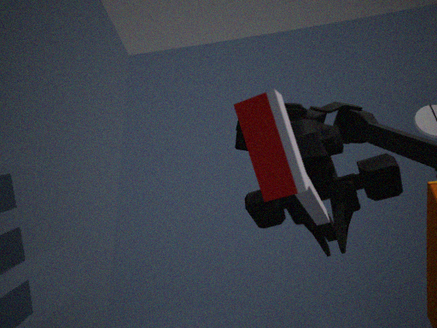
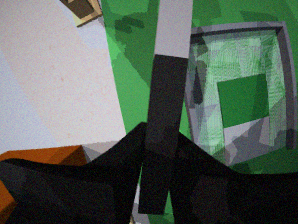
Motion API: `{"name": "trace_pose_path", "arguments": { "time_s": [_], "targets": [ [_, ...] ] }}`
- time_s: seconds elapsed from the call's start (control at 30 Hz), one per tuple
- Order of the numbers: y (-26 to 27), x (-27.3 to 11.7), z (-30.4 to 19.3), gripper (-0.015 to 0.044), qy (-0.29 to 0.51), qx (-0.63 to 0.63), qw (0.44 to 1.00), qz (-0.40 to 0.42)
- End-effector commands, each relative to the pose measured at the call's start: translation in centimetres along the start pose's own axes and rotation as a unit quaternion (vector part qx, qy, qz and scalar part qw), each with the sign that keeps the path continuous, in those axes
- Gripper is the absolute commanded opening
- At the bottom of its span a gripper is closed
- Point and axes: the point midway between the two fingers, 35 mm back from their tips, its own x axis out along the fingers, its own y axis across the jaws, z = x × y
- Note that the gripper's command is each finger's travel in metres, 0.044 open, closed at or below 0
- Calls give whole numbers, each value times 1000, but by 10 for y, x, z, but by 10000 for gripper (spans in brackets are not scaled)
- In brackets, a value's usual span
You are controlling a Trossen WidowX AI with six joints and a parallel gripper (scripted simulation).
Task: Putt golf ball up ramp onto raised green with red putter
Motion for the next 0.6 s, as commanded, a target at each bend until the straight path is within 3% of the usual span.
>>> {"name": "trace_pose_path", "arguments": {
  "time_s": [0.0, 0.57],
  "targets": [
    [-22, -13, -22, 0, -3, 61, 998, -14],
    [-75, -51, -152, 0, 27, 317, 947, -54]
  ]
}}
